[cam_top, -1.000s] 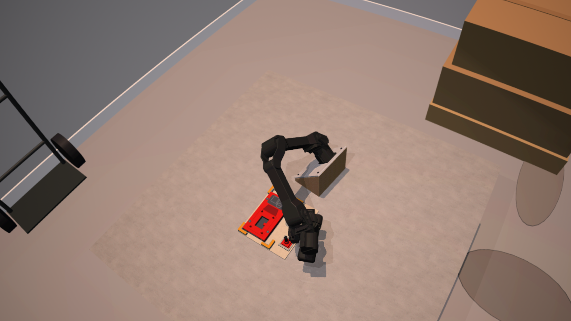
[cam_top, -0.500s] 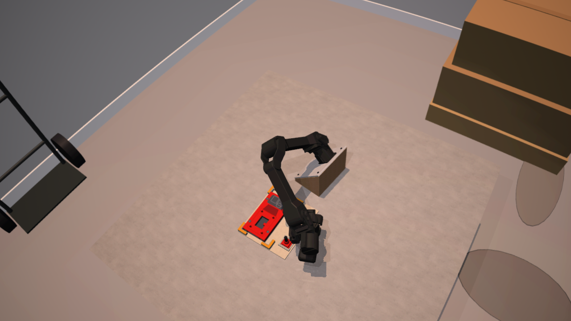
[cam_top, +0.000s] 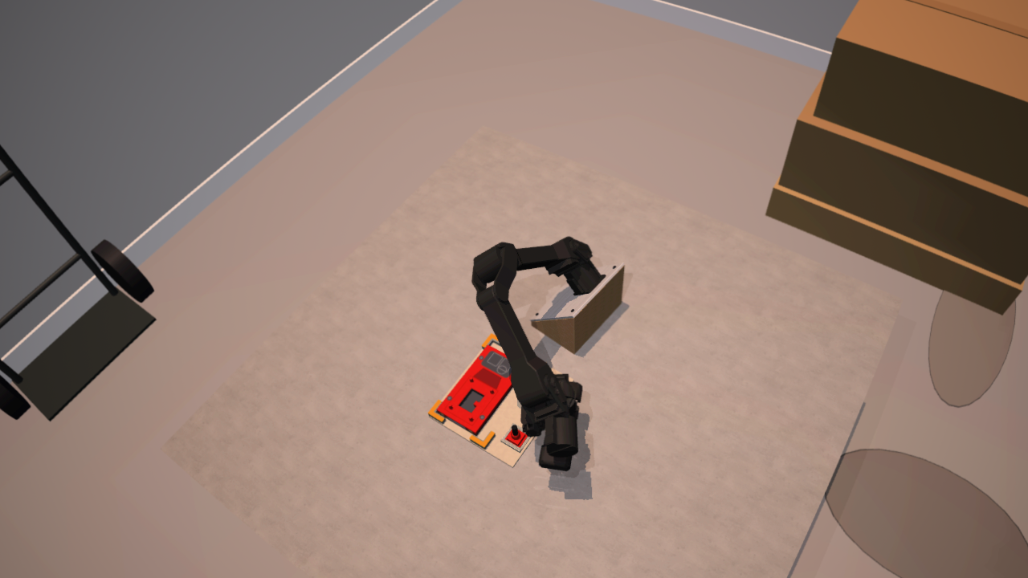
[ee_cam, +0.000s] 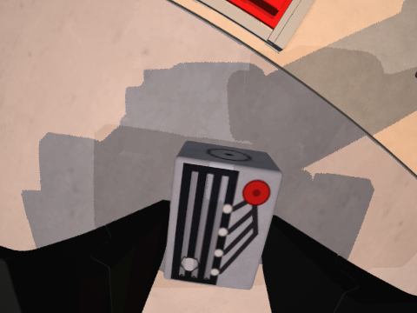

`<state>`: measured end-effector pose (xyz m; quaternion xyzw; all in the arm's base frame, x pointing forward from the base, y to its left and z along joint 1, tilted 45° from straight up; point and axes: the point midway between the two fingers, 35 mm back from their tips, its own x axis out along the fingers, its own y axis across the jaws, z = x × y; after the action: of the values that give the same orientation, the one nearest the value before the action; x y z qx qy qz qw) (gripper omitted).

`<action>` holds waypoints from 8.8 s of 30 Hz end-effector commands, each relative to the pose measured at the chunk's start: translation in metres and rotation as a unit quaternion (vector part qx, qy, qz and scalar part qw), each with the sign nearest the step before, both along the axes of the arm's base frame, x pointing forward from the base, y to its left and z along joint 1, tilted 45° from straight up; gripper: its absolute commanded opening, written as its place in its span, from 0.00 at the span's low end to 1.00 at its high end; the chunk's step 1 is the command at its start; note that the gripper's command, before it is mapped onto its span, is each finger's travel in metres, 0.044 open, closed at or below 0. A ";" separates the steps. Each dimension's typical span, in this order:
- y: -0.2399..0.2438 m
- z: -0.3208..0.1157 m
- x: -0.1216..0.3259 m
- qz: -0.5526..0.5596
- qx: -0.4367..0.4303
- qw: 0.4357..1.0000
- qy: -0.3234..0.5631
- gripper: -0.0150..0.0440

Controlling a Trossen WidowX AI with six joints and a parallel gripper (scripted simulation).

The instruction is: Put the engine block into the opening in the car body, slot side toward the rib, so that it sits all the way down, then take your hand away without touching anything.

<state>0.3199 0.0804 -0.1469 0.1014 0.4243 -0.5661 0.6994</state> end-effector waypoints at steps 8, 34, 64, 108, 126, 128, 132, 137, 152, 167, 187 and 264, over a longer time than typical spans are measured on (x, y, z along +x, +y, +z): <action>0.029 0.026 0.004 0.000 0.007 1.000 -0.007 0.25; 0.078 0.078 -0.005 -0.001 0.007 1.000 -0.006 0.25; 0.006 0.115 0.033 0.160 0.019 0.976 0.144 0.25; -0.122 0.173 0.045 0.373 0.000 0.854 0.362 0.25; -0.137 0.179 0.042 0.401 -0.003 0.826 0.397 0.52; -0.137 0.179 0.042 0.401 -0.003 0.826 0.397 0.52; -0.137 0.179 0.042 0.401 -0.003 0.826 0.397 0.52; -0.137 0.179 0.042 0.401 -0.003 0.826 0.397 0.52; -0.138 0.180 0.042 0.369 -0.003 0.855 0.364 0.52; -0.138 0.180 0.042 0.412 -0.003 0.816 0.407 0.52; -0.141 0.177 0.042 0.380 -0.003 0.845 0.375 0.52; -0.148 0.170 0.041 0.395 -0.004 0.832 0.390 0.52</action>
<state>0.3613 -0.0671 0.0243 -0.3042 0.6637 -0.2356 0.6415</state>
